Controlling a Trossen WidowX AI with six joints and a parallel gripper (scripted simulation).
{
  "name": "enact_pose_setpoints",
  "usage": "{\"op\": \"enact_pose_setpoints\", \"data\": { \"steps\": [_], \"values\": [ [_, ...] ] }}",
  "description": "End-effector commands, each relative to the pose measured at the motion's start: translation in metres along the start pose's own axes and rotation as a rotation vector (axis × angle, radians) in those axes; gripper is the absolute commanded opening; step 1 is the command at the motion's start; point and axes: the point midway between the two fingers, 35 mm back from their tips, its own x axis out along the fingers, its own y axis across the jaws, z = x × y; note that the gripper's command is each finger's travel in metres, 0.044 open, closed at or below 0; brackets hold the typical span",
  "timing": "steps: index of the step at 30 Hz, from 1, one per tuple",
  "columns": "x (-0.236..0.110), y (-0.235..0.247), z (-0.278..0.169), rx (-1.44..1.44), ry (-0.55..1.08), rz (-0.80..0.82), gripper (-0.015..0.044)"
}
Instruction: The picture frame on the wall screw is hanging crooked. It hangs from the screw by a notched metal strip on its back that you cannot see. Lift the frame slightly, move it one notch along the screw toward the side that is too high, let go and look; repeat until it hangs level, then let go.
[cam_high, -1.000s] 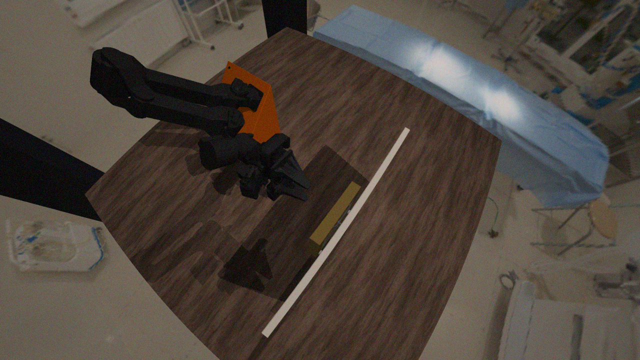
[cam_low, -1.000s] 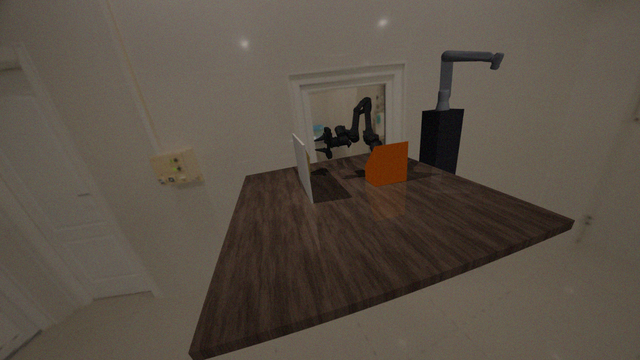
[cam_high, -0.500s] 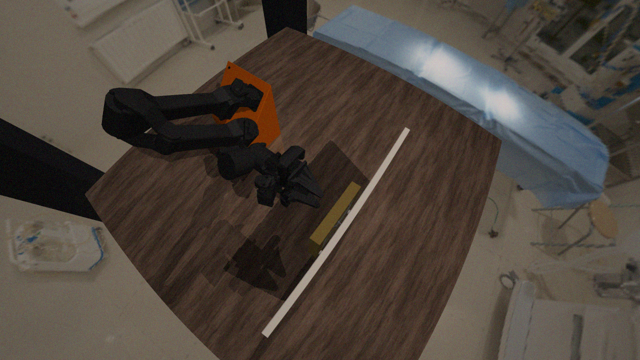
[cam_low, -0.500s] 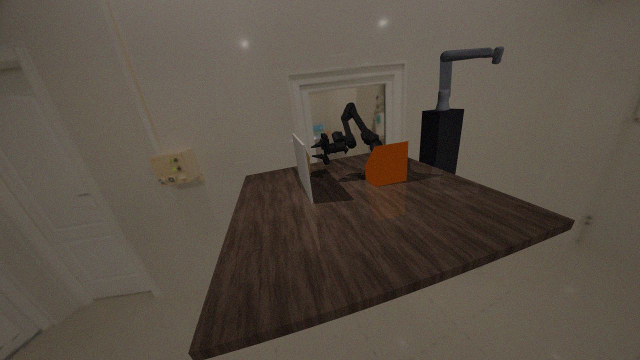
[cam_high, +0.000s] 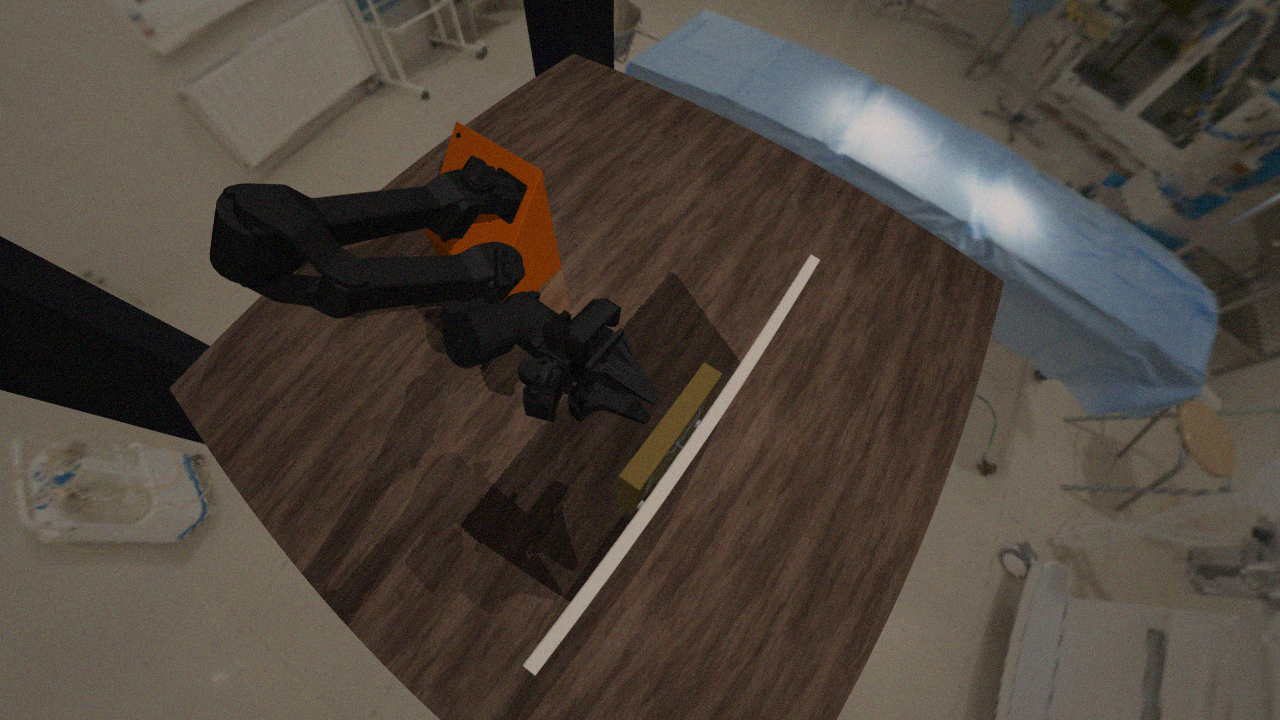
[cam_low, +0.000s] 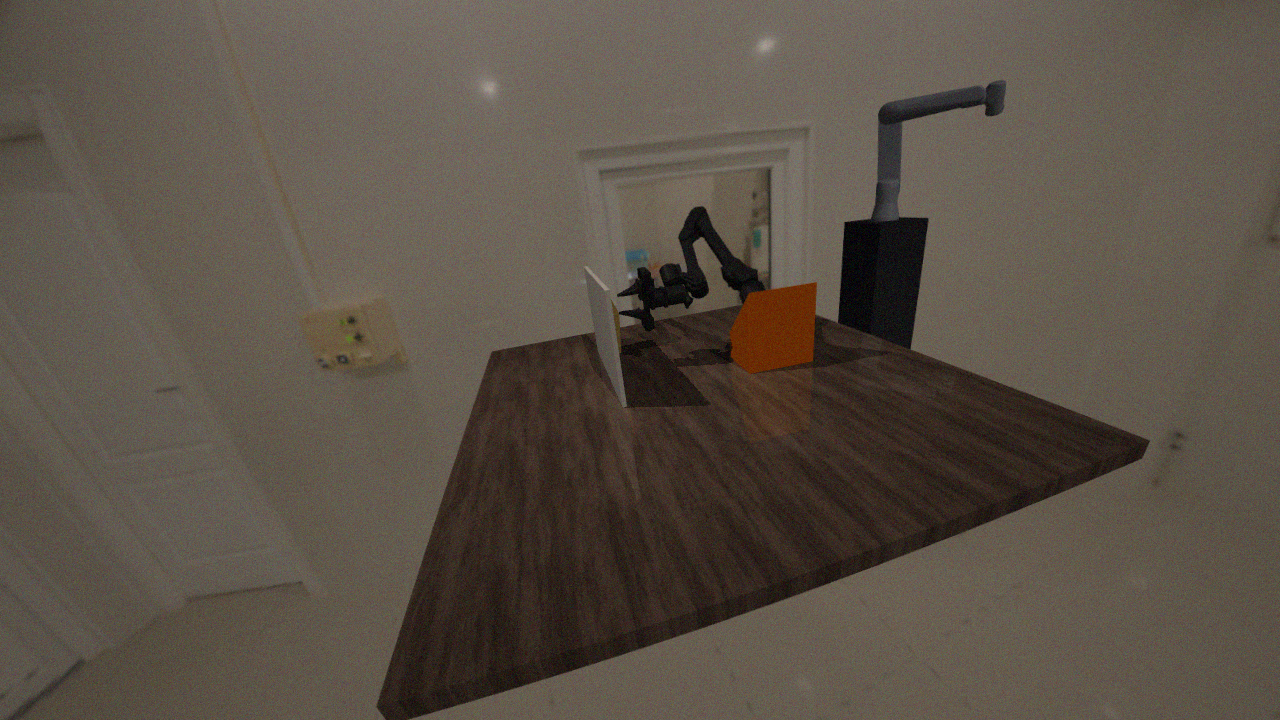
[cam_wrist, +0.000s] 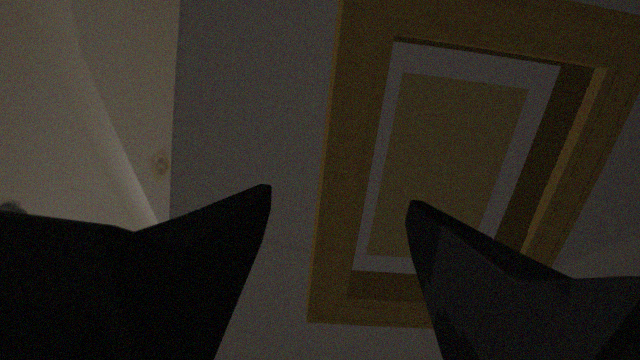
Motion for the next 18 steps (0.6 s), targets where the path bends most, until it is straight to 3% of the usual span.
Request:
{"op": "enact_pose_setpoints", "data": {
  "steps": [1,18],
  "values": [
    [0.007,-0.001,-0.002,0.005,0.005,-0.004,0.026],
    [0.027,-0.001,-0.002,0.005,0.004,-0.004,0.026]
  ]
}}
